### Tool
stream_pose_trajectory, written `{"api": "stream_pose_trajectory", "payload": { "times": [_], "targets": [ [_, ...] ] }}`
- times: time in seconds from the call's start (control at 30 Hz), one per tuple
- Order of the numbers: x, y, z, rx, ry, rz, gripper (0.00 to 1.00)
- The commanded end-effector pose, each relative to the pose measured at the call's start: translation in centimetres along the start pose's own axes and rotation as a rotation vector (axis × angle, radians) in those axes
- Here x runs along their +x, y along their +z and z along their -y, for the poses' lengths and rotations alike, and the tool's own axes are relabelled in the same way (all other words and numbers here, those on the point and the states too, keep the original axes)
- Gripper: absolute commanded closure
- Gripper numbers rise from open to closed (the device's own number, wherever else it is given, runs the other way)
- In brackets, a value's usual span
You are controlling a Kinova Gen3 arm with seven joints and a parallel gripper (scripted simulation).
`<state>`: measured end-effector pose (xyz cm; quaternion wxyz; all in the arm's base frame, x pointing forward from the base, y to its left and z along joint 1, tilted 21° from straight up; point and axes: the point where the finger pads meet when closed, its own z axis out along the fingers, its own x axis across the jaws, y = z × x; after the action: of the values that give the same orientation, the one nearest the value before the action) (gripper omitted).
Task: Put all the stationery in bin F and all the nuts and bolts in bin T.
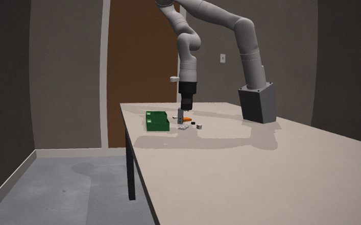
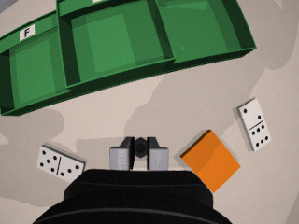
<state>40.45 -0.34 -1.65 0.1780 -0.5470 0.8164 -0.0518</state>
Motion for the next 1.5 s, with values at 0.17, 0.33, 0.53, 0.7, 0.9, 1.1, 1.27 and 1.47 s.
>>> {"api": "stream_pose_trajectory", "payload": {
  "times": [0.17,0.33,0.53,0.7,0.9,1.1,1.27,1.47],
  "targets": [
    [0.0,0.0,0.0,0.001,0.0,0.0,0.66],
    [0.0,0.0,0.0,0.001,0.0,0.0,0.66],
    [0.0,0.0,0.0,0.001,0.0,0.0,0.66],
    [0.0,-1.7,0.0,0.001,0.0,0.0,0.66],
    [0.0,-3.0,0.0,0.001,0.0,0.0,0.66],
    [0.0,-5.0,0.0,0.001,0.0,0.0,0.66],
    [0.0,-6.0,0.0,0.001,0.0,0.0,0.66],
    [0.0,-6.0,0.0,0.001,0.0,0.0,0.66]
  ]
}}
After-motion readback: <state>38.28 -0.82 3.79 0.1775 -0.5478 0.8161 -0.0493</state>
